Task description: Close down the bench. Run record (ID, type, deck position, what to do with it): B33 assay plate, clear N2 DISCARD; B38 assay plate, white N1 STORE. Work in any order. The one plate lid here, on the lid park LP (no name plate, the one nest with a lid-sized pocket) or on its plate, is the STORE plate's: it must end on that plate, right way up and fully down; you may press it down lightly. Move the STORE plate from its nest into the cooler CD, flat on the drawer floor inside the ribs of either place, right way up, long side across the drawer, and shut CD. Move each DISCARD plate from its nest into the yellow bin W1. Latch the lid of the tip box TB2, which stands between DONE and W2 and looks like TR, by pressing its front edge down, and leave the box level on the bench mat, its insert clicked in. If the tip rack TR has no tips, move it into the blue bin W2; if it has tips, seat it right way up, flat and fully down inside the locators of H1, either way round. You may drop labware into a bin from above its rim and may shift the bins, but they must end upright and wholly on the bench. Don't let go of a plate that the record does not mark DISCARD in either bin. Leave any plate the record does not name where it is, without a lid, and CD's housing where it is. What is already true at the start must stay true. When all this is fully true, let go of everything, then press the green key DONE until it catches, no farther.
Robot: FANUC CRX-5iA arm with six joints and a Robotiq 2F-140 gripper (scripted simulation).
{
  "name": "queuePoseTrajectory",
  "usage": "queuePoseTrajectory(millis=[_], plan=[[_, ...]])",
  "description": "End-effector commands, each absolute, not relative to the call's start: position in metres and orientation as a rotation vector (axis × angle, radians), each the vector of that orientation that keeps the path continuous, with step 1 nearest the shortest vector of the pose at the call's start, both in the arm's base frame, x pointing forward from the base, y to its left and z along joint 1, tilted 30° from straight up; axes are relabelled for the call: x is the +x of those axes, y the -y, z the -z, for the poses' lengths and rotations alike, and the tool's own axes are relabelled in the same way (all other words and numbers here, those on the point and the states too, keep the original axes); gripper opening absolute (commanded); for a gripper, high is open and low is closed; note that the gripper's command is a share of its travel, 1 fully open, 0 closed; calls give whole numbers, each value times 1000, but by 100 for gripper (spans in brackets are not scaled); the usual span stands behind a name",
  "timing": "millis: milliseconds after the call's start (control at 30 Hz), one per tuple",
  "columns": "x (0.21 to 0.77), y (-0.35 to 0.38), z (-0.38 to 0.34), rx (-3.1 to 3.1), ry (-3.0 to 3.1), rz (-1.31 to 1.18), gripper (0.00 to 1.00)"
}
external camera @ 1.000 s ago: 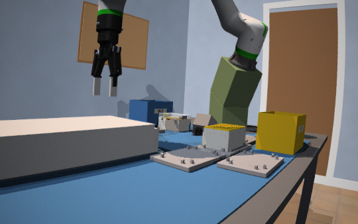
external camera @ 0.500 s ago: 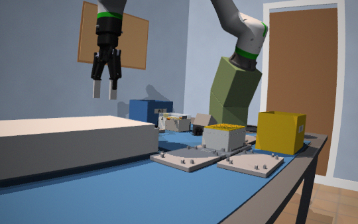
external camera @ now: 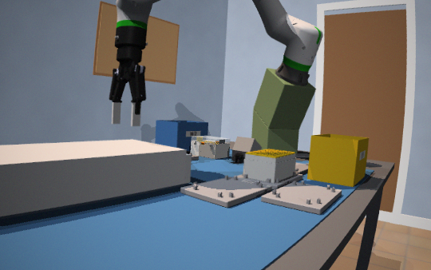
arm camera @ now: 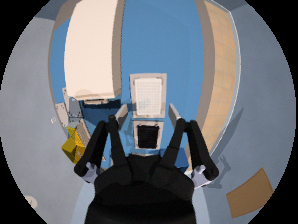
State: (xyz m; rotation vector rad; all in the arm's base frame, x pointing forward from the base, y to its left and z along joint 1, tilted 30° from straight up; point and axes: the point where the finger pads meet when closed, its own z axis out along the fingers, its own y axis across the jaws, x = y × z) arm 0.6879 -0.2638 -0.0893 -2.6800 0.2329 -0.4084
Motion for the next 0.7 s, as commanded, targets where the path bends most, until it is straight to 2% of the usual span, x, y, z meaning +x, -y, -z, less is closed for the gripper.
queuePoseTrajectory(millis=[0, 667], plan=[[689, 262, 93, -2680, -233, 409, 66], [697, 253, 114, -2680, -233, 409, 66]])
